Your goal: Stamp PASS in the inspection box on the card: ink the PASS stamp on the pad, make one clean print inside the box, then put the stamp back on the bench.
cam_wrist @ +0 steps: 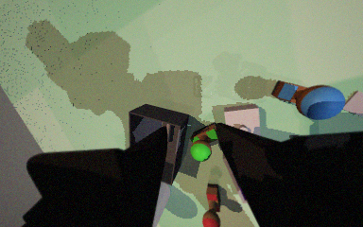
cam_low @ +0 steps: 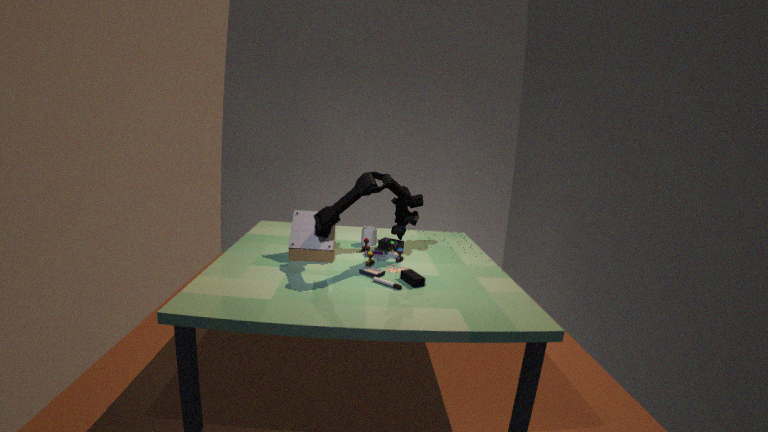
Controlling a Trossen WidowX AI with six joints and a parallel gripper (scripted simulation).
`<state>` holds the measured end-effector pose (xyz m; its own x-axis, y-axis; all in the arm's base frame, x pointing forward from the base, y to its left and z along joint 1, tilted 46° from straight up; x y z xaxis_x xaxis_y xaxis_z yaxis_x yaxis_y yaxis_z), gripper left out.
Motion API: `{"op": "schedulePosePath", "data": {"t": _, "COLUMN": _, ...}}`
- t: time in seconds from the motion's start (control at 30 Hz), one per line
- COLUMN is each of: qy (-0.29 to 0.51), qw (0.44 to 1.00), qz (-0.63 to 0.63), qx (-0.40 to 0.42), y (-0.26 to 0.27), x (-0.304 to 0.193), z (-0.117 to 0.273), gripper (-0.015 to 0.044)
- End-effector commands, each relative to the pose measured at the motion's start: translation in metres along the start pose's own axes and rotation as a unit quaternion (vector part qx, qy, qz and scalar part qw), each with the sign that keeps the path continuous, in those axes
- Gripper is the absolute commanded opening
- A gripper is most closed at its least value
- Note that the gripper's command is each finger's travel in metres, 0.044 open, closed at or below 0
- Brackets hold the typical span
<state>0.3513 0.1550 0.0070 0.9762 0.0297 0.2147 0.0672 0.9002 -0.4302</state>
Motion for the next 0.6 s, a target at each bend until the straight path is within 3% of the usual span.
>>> {"op": "schedulePosePath", "data": {"t": 0.0, "qy": 0.048, "qw": 0.975, "qz": 0.145, "qx": -0.159, "y": 0.0439, "x": -0.0480, "z": -0.0015, "gripper": 0.0212}}
{"op": "schedulePosePath", "data": {"t": 0.57, "qy": 0.047, "qw": 0.975, "qz": 0.145, "qx": -0.159, "y": 0.0417, "x": -0.0434, "z": -0.0086, "gripper": 0.0212}}
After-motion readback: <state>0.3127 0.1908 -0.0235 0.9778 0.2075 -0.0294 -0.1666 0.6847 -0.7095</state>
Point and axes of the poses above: the point midway between the two fingers, 35 mm back from their tips, its own z axis back along the fingers, its own y axis across the jaws, x = y × z, the point moved 8 cm from there along z, back along the fingers, and after that the axes turned 6 degrees about z, right-handed, at the moved point
